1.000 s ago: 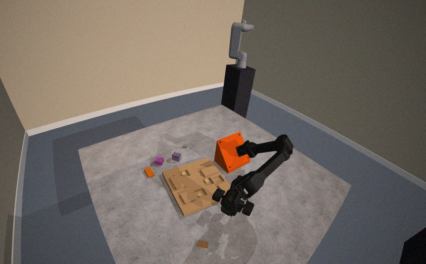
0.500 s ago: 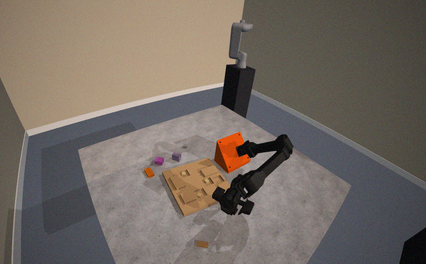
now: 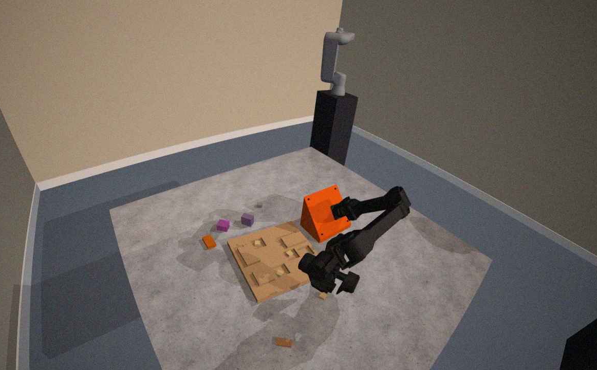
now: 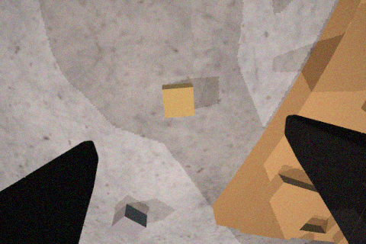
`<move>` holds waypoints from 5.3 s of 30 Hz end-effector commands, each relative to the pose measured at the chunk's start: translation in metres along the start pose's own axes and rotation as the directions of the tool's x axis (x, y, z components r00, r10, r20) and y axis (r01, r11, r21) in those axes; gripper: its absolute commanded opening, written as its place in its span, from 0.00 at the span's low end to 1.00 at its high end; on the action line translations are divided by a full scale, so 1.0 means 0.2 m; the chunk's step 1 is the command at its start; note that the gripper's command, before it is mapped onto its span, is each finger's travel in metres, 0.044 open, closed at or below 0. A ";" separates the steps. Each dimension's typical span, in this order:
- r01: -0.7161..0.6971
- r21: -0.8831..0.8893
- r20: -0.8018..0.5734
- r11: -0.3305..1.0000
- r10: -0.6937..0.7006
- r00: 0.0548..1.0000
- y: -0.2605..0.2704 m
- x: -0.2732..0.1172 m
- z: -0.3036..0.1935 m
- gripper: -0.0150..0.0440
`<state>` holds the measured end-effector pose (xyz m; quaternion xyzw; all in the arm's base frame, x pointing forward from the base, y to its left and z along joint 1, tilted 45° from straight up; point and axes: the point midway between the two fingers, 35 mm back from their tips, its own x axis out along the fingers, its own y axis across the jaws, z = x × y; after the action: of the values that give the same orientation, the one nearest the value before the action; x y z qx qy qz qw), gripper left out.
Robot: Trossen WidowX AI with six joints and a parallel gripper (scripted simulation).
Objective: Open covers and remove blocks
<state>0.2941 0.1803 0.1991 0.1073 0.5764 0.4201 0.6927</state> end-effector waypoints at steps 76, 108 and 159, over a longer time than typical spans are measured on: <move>0.000 0.936 -0.001 -0.351 -0.003 1.000 -0.94 0.17 -0.52 0.25; 0.000 0.936 -0.001 -0.351 -0.002 1.000 -0.88 0.22 -0.49 0.25; 0.001 0.936 -0.001 -0.353 -0.001 1.000 -0.89 0.12 -0.50 0.43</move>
<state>0.2857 0.0596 0.0324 0.6301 0.6751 -0.2359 0.3026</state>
